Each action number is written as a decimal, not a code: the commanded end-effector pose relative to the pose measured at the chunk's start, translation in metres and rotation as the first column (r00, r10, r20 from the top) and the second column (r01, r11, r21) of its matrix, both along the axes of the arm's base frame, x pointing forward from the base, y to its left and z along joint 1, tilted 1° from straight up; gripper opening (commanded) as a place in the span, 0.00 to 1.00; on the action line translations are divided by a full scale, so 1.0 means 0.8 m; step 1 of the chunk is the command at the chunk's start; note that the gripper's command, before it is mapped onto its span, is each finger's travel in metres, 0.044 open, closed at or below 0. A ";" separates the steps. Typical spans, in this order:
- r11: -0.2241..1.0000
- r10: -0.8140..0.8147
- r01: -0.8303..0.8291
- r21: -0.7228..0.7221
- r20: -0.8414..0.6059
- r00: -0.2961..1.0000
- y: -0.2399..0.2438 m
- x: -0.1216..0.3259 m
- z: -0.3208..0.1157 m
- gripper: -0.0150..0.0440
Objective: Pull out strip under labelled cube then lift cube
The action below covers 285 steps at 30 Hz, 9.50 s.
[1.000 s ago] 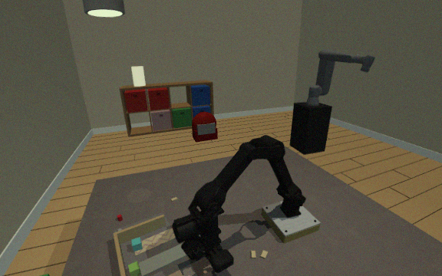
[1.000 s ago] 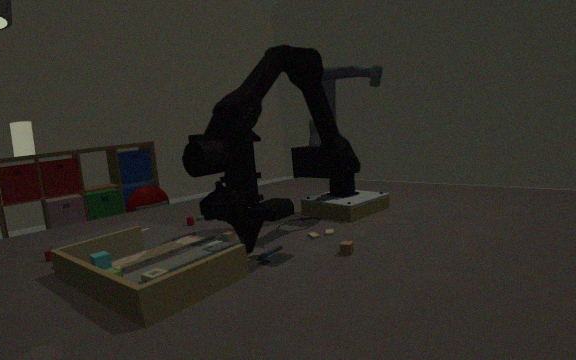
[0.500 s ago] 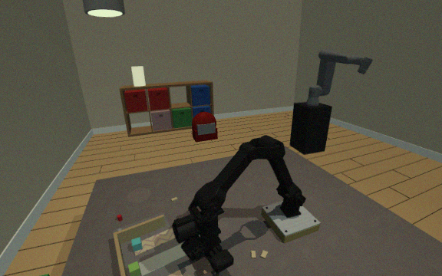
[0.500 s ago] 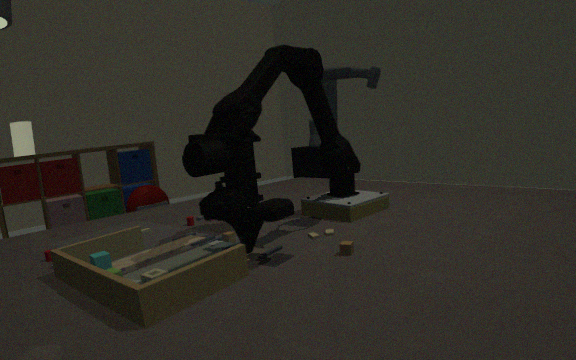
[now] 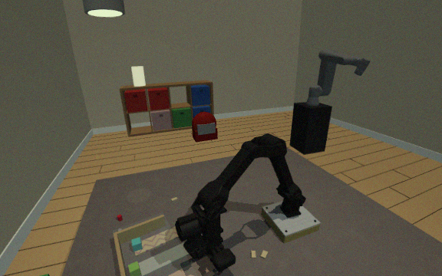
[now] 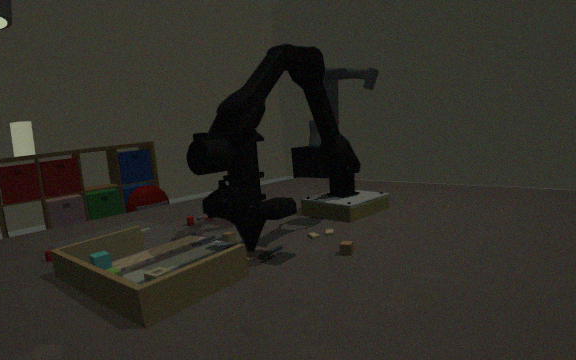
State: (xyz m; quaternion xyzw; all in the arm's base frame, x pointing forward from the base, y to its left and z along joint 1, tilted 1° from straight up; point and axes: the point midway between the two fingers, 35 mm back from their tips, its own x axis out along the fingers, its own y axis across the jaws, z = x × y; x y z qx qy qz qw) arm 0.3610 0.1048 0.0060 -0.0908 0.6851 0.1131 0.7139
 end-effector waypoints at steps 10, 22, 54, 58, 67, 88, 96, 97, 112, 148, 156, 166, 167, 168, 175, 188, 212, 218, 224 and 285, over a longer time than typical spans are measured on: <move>1.000 -0.003 0.003 -0.009 -0.019 1.000 -0.009 -0.029 -0.008 0.25; 1.000 -0.003 0.003 -0.010 -0.020 1.000 -0.015 -0.051 -0.010 0.25; 1.000 -0.003 0.003 -0.011 -0.024 1.000 -0.033 -0.110 -0.013 0.25; 1.000 -0.003 0.003 -0.011 -0.024 1.000 -0.035 -0.117 -0.013 0.25; 1.000 -0.003 0.003 -0.011 -0.025 1.000 -0.039 -0.133 -0.014 0.25; 1.000 -0.003 0.003 -0.012 -0.027 1.000 -0.050 -0.169 -0.015 0.25; 1.000 -0.003 0.003 -0.012 -0.028 1.000 -0.054 -0.183 -0.015 0.25; 1.000 -0.003 0.003 -0.012 -0.028 1.000 -0.055 -0.185 -0.015 0.25; 1.000 -0.003 0.003 -0.013 -0.030 1.000 -0.062 -0.209 -0.016 0.25; 1.000 -0.003 0.003 -0.012 -0.028 1.000 -0.059 -0.196 0.044 0.25; 0.998 0.058 -0.059 -0.012 -0.025 0.998 -0.050 -0.164 0.045 0.52; 0.998 0.058 -0.058 -0.012 -0.022 0.998 -0.037 -0.117 0.052 0.97; 0.998 0.058 -0.058 -0.012 -0.022 0.998 -0.036 -0.112 0.052 1.00; 0.998 0.058 -0.058 -0.012 -0.021 0.998 -0.034 -0.107 0.053 1.00; 0.998 0.058 -0.058 -0.011 -0.019 0.998 -0.026 -0.073 0.059 1.00; 0.998 0.058 -0.058 -0.011 -0.015 0.998 -0.010 -0.011 0.070 1.00; 0.998 0.058 -0.058 -0.010 -0.012 0.998 0.001 0.044 0.055 0.68; 0.998 0.058 -0.058 -0.010 -0.012 0.998 0.002 0.044 0.043 0.68; 0.998 0.058 -0.058 -0.010 -0.012 0.998 0.002 0.044 0.030 0.68; 0.998 0.058 -0.058 -0.011 -0.019 0.998 -0.028 -0.065 0.061 0.25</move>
